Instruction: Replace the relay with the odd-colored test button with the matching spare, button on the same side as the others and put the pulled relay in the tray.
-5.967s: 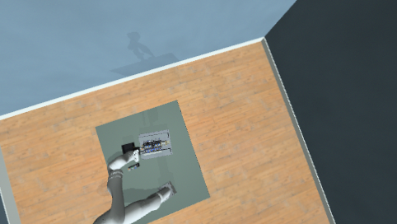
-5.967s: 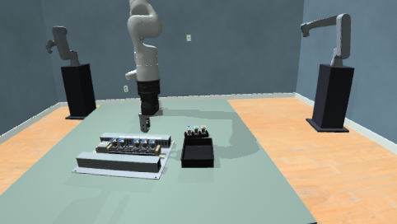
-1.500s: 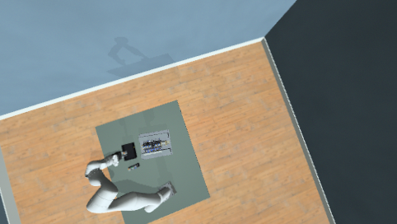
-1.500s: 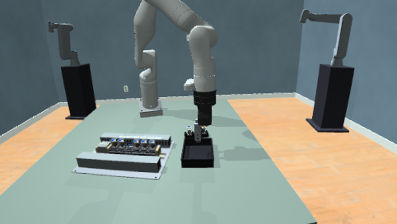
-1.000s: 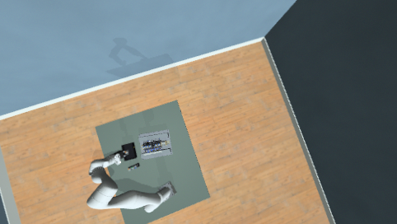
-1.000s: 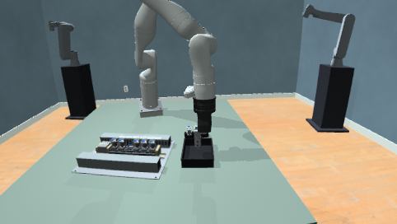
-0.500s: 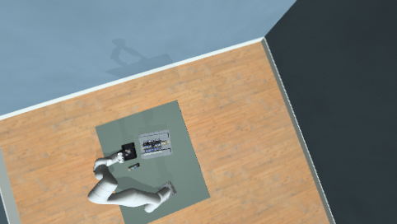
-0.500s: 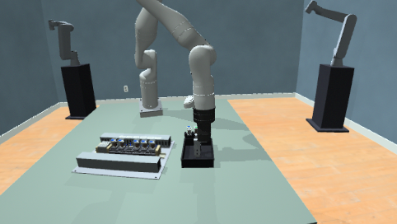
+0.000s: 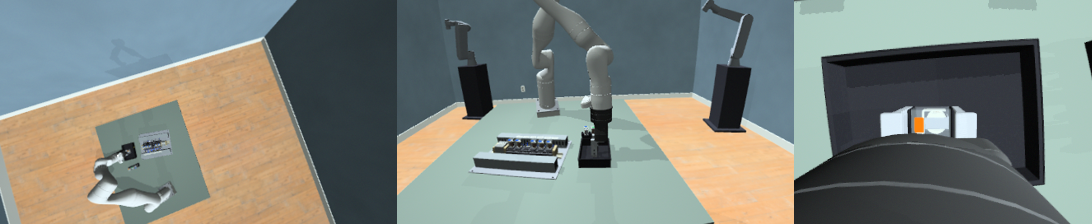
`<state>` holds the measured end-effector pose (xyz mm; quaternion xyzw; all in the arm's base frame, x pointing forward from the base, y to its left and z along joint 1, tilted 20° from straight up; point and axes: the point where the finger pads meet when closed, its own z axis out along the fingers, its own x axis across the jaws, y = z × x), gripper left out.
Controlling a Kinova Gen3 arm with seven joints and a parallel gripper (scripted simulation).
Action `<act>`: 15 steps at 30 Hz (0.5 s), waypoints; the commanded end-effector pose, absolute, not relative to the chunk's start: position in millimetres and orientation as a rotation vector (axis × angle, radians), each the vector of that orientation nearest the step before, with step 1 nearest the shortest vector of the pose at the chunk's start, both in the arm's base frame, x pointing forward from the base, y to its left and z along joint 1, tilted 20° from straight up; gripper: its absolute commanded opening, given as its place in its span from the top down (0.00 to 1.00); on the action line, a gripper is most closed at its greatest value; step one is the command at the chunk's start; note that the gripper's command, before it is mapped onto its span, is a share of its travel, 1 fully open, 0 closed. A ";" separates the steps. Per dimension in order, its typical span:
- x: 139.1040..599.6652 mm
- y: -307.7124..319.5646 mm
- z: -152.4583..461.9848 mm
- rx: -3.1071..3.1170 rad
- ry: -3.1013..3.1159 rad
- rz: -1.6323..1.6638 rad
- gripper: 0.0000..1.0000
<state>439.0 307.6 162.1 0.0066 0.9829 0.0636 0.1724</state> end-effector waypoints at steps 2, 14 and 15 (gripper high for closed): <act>438.6 308.1 161.2 0.018 2.790 0.181 1.00; 435.4 308.6 153.1 0.015 2.804 0.178 1.00; 435.1 308.6 152.4 0.015 2.805 0.178 1.00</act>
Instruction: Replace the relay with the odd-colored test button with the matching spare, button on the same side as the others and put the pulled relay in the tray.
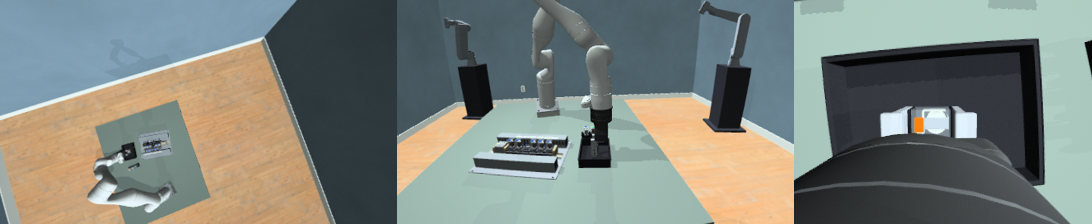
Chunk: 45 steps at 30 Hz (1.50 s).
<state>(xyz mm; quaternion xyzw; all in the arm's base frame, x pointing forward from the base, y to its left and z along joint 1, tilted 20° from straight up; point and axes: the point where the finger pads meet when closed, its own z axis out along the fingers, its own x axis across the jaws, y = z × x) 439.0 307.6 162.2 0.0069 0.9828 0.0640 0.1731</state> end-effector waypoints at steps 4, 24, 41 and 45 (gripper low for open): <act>438.1 308.1 161.4 0.019 2.789 0.182 1.00; 436.0 308.1 160.0 0.018 2.792 0.182 1.00; 433.5 308.4 160.0 0.017 2.795 0.183 1.00; 432.4 307.9 158.5 0.016 2.799 0.181 1.00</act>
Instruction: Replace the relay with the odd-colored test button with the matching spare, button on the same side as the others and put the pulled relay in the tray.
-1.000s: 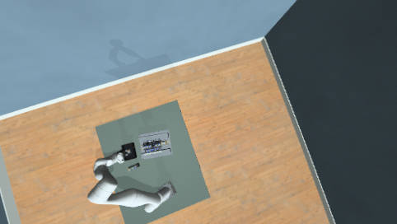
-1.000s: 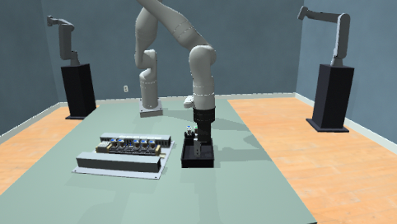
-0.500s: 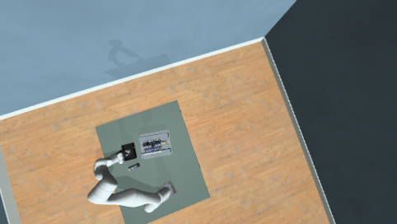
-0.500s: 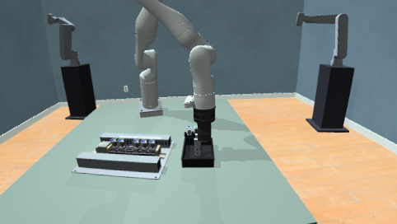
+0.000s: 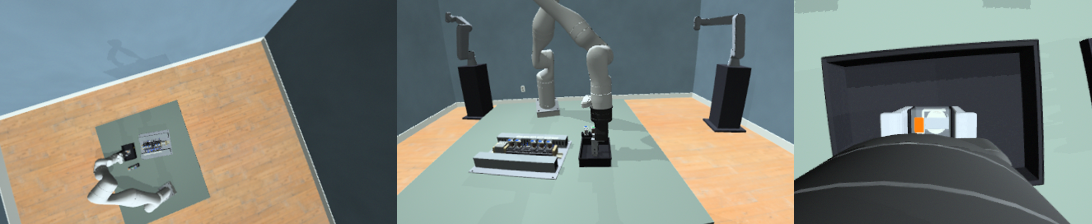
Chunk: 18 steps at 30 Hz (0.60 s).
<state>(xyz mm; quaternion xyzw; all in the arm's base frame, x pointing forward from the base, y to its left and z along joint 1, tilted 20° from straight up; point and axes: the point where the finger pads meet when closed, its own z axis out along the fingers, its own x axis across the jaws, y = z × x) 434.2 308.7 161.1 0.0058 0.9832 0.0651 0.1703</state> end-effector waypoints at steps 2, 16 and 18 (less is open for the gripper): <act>431.9 307.6 157.7 0.015 2.801 0.180 1.00; 432.5 307.5 159.7 0.015 2.800 0.181 1.00; 432.2 307.1 159.3 0.015 2.801 0.180 1.00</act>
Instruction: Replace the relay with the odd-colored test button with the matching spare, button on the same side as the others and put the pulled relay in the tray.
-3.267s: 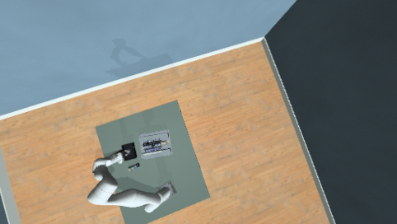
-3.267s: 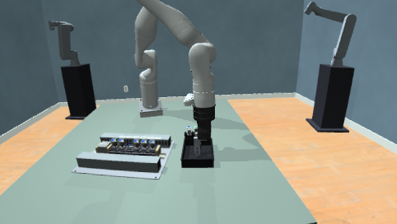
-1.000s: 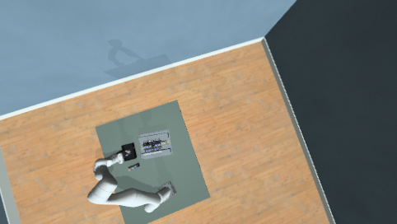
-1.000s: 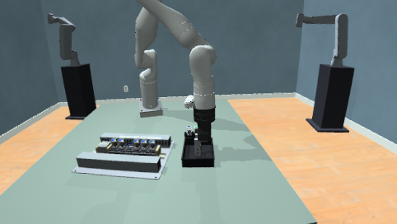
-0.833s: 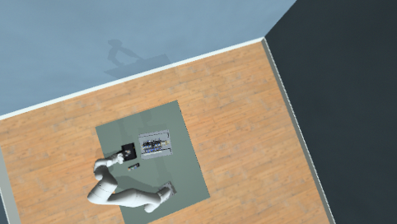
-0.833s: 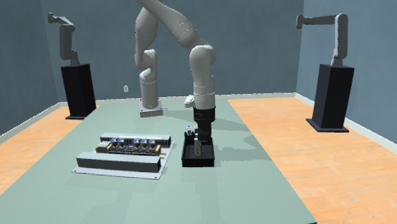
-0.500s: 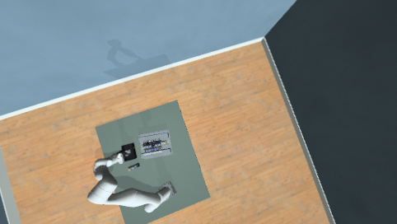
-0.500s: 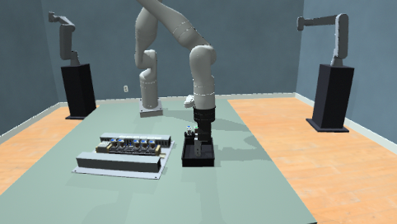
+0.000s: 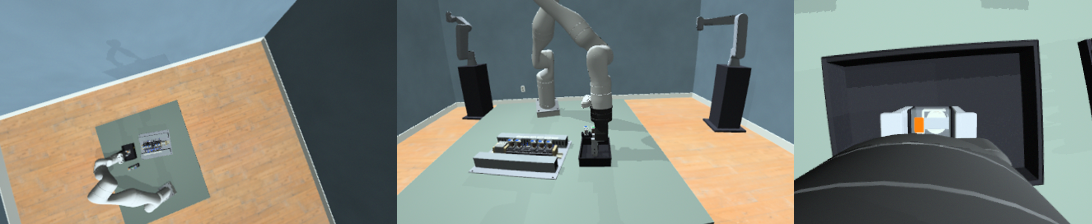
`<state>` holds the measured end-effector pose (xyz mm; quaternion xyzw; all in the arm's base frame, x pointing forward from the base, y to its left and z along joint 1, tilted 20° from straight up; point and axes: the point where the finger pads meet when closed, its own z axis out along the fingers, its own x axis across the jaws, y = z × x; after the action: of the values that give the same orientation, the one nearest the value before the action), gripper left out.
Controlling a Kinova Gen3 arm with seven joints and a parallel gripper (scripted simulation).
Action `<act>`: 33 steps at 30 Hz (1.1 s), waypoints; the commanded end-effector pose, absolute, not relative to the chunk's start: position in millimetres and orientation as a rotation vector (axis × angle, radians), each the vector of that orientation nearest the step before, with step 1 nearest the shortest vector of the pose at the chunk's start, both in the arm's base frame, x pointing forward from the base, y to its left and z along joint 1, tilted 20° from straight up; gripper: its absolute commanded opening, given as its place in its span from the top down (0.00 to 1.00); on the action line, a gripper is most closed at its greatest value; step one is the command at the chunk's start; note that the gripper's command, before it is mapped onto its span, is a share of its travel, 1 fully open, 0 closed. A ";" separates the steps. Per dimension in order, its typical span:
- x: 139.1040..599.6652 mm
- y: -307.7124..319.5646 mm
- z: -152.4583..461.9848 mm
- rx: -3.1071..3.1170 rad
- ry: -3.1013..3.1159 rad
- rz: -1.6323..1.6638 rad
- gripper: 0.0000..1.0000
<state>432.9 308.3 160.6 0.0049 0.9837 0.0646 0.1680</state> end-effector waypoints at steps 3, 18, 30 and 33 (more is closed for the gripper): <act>431.9 306.6 158.7 0.015 2.803 0.178 1.00; 432.9 306.4 160.6 0.014 2.803 0.179 1.00; 433.3 306.6 161.8 0.014 2.803 0.179 1.00; 433.6 306.4 162.1 0.014 2.803 0.179 1.00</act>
<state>433.0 306.1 160.8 0.0047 0.9844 0.0621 0.1646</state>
